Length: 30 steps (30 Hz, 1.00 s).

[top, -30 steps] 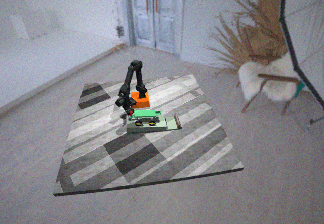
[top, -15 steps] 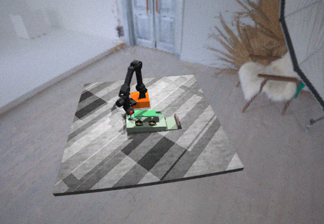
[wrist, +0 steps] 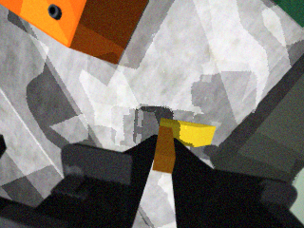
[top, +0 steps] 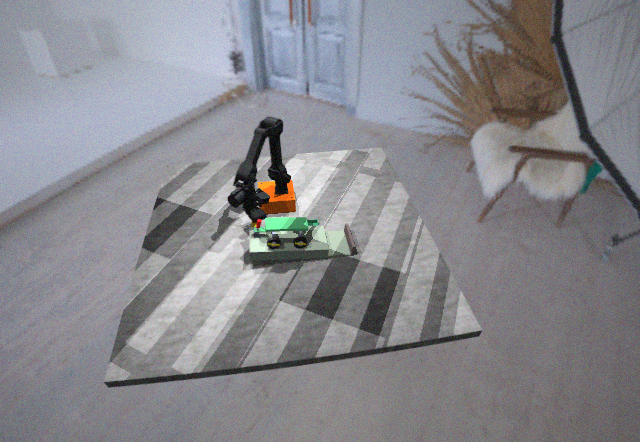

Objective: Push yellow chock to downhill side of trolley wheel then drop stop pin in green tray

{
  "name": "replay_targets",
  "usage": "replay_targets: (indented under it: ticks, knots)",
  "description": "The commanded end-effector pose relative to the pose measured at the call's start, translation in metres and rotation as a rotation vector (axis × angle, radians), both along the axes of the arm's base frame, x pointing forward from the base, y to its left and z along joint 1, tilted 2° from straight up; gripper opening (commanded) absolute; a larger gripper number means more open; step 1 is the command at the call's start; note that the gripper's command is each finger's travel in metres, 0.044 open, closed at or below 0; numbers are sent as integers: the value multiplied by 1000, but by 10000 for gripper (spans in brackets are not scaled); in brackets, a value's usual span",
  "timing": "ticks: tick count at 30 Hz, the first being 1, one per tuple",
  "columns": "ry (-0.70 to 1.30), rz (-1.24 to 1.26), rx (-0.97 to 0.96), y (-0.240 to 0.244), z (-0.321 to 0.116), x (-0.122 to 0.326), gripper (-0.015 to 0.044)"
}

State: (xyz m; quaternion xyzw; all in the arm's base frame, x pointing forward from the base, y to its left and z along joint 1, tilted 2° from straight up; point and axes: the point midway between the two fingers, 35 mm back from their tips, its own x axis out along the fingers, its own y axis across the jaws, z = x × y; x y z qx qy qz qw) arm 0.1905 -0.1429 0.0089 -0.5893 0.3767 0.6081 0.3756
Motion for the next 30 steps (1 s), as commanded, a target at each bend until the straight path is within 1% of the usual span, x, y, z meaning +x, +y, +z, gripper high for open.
replay_targets:
  ticks: [1,30]
  knots:
    - [-11,4,-3,0,16,1,0]
    - [-11,4,-3,-1,105,3,0]
